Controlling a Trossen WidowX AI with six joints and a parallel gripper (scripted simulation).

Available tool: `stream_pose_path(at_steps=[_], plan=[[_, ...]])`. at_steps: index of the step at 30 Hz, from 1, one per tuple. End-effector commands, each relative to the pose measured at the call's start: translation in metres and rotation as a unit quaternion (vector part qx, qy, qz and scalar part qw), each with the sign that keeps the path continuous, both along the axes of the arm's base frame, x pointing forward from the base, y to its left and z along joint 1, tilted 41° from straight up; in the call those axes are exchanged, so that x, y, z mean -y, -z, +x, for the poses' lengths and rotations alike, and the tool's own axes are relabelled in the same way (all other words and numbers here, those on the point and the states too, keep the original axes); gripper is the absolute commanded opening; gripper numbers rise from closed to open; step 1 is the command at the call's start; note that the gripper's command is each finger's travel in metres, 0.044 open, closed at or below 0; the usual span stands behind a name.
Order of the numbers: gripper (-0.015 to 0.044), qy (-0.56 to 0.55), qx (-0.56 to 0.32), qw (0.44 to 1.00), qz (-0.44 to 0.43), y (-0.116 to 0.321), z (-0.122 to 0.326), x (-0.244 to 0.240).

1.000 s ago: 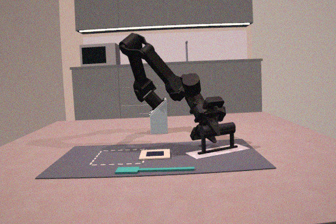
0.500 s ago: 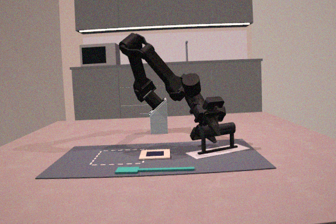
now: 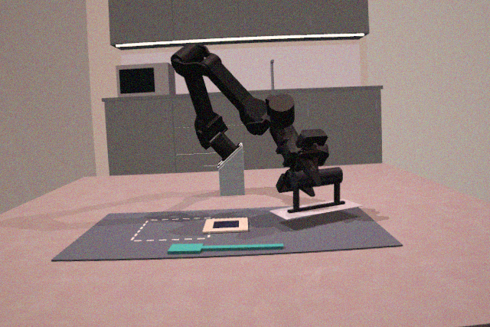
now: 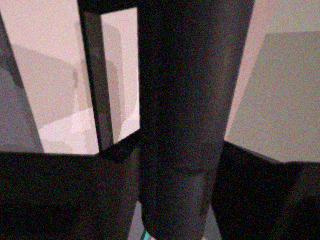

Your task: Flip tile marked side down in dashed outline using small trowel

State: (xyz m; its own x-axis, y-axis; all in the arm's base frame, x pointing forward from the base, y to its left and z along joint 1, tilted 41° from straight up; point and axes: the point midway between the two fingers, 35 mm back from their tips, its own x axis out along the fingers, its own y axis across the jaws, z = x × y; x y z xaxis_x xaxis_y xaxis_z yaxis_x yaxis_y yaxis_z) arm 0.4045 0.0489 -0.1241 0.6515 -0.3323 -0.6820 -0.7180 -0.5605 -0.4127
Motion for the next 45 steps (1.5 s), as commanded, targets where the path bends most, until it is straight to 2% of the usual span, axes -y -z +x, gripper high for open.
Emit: stream_pose_path(at_steps=[1, 15, 28, 45], plan=[[0.0000, -0.002, 0.015, 1.000, 0.006, -0.018, 0.008, -0.014], [0.0000, 0.006, 0.022, 1.000, 0.008, -0.027, 0.008, -0.018], [0.0000, 0.156, 0.145, 0.976, 0.033, -0.050, 0.008, 0.027], [0.0000, 0.158, 0.146, 0.976, 0.034, -0.037, 0.006, 0.039]])
